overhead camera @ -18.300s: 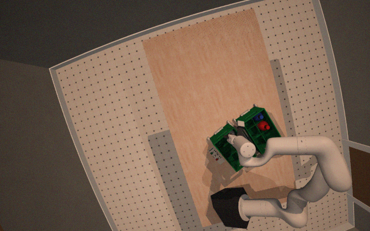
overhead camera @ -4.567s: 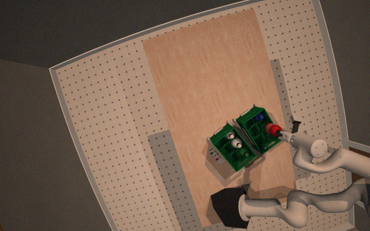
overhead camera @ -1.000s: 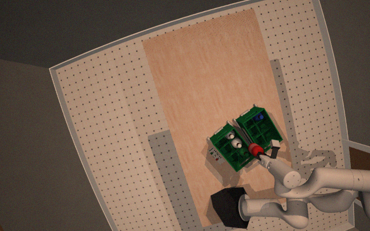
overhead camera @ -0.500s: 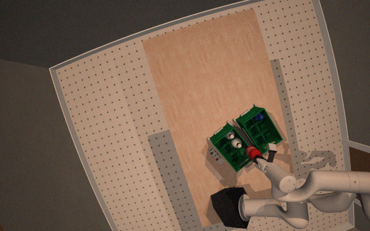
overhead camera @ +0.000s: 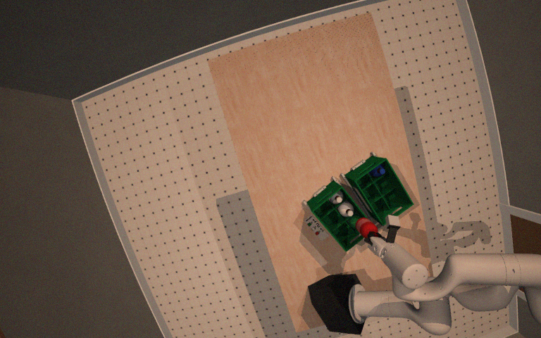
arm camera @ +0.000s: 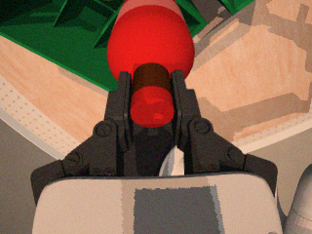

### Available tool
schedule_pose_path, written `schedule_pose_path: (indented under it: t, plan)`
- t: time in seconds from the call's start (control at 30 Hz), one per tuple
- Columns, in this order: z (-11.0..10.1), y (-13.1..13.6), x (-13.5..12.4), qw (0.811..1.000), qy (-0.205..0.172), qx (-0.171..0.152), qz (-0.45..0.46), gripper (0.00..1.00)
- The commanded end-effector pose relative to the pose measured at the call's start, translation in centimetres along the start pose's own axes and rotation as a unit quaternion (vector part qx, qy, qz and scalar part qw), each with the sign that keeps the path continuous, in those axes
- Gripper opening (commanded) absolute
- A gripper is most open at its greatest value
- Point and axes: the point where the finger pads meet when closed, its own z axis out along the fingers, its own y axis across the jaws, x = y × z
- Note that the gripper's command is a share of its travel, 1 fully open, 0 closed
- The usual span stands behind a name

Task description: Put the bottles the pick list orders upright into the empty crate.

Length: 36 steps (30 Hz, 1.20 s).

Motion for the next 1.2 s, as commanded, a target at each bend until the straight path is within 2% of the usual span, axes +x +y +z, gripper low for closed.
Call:
schedule_pose_path:
  t: [0.0, 1.17]
  plan:
    - [-0.1, -0.6, -0.9, 1.0, 0.0, 0.001, 0.0, 0.0]
    - [-0.1, -3.6, -6.3, 1.0, 0.0, 0.001, 0.0, 0.0]
